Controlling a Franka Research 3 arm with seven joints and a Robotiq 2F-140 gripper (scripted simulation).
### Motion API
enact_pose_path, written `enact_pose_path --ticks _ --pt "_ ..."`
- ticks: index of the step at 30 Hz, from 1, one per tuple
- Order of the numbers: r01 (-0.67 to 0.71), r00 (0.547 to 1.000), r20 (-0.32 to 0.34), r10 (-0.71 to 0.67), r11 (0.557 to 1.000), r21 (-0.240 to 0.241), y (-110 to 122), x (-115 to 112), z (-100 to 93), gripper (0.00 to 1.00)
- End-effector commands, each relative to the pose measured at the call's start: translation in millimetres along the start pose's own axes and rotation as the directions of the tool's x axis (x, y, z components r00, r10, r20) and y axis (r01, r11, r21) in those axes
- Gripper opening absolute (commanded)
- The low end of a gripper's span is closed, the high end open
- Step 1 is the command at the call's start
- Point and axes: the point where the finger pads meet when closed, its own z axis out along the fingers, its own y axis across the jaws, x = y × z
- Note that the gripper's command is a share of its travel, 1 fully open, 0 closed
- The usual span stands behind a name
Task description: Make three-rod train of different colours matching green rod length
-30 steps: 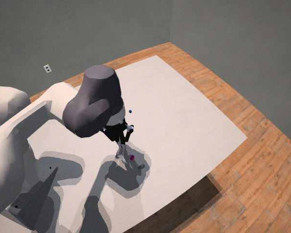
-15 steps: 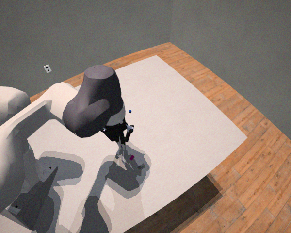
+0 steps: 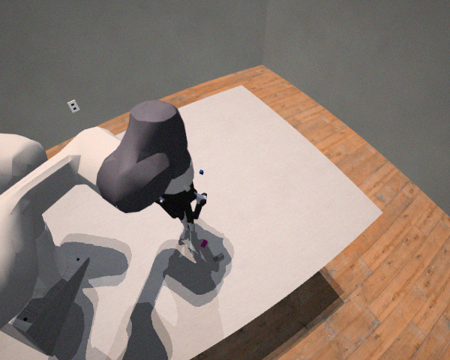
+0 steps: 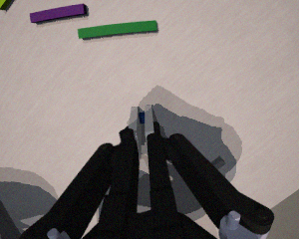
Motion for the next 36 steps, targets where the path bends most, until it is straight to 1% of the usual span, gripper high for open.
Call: enact_pose_path --ticks 1,2,4,5,10,11,13,14,27,34,36 --pt "-0.004 1.0 -0.002 0.004 1.0 0.0 0.3 0.7 0.9 0.03" --pt "-0.004 1.0 -0.002 0.004 1.0 0.0 0.3 0.7 0.9 0.05" --pt "-0.004 1.0 -0.002 0.004 1.0 0.0 0.3 0.7 0.9 0.05" --pt "-0.004 1.0 -0.002 0.004 1.0 0.0 0.3 0.7 0.9 0.08" --pt "-0.004 1.0 -0.002 0.004 1.0 0.0 0.3 0.7 0.9 0.1" --pt "-0.004 1.0 -0.002 0.004 1.0 0.0 0.3 0.7 0.9 0.12" --pt "-0.004 1.0 -0.002 0.004 1.0 0.0 0.3 0.7 0.9 0.12" --pt "-0.004 1.0 -0.002 0.004 1.0 0.0 0.3 0.7 0.9 0.15" --pt "-0.004 1.0 -0.002 0.004 1.0 0.0 0.3 0.7 0.4 0.15" --pt "-0.004 1.0 -0.002 0.004 1.0 0.0 0.3 0.7 -6.3 0.15" --pt "-0.004 1.0 -0.002 0.004 1.0 0.0 0.3 0.7 -11.9 0.15"
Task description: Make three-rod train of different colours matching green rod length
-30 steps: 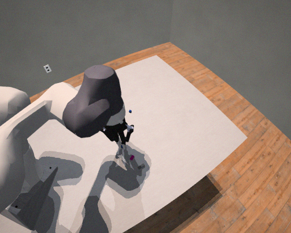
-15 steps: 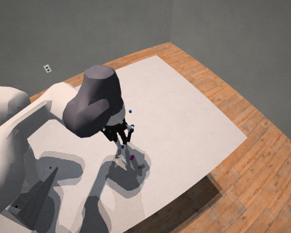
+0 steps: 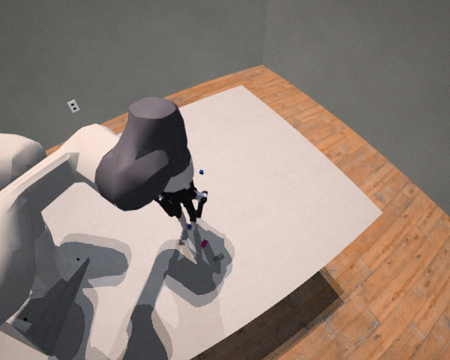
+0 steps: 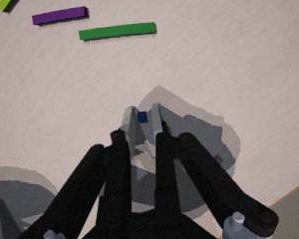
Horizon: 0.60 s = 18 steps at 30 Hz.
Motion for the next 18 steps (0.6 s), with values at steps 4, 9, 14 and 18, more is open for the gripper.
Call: enact_pose_path --ticks 4,9,14,18 --pt "-0.001 1.0 0.001 0.001 1.0 0.002 -0.6 -0.5 -21.7 0.15" --pt "-0.001 1.0 0.001 0.001 1.0 0.002 -0.5 -0.5 -49.1 0.15" --pt "-0.001 1.0 0.001 0.001 1.0 0.002 -0.5 -0.5 -70.2 0.15" --pt "-0.001 1.0 0.001 0.001 1.0 0.002 -0.5 -0.5 -79.8 0.15"
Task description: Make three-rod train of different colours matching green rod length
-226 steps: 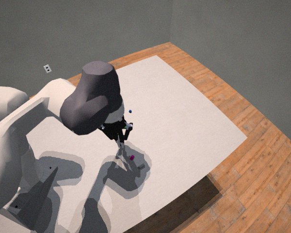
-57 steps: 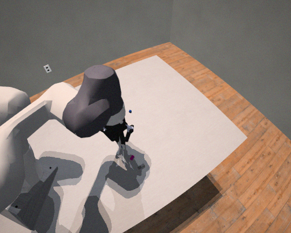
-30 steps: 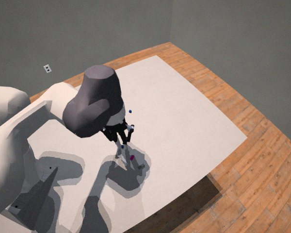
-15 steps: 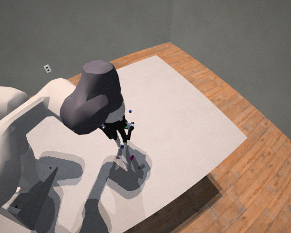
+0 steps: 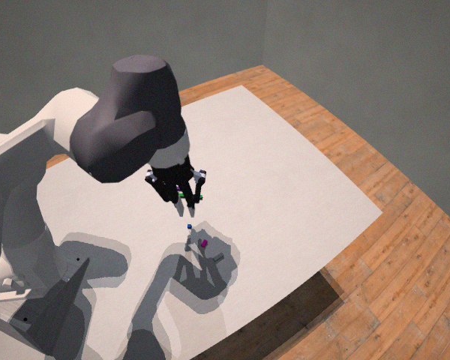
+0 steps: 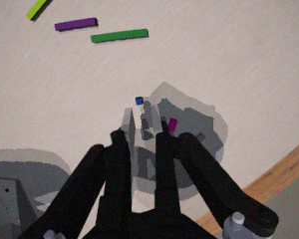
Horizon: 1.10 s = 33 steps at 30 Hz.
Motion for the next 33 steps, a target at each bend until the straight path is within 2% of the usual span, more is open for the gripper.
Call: enact_pose_path --ticks 1,4,5,26,31,33 --pt "0.012 1.0 0.008 -0.012 1.0 0.017 -4.6 -3.0 -8.3 0.15" --pt "0.012 1.0 0.008 -0.012 1.0 0.017 -4.6 -3.0 -9.6 0.15" --pt "0.012 1.0 0.008 -0.012 1.0 0.017 -4.6 -3.0 -9.6 1.0" --pt "0.007 1.0 0.008 -0.007 1.0 0.017 -4.4 -3.1 -9.8 1.0" --pt "-0.054 0.998 0.013 0.054 0.998 0.012 -2.5 -4.7 -12.0 1.0" --pt "-0.152 0.988 0.02 0.152 0.988 0.003 0.5 -7.2 -15.3 1.0"
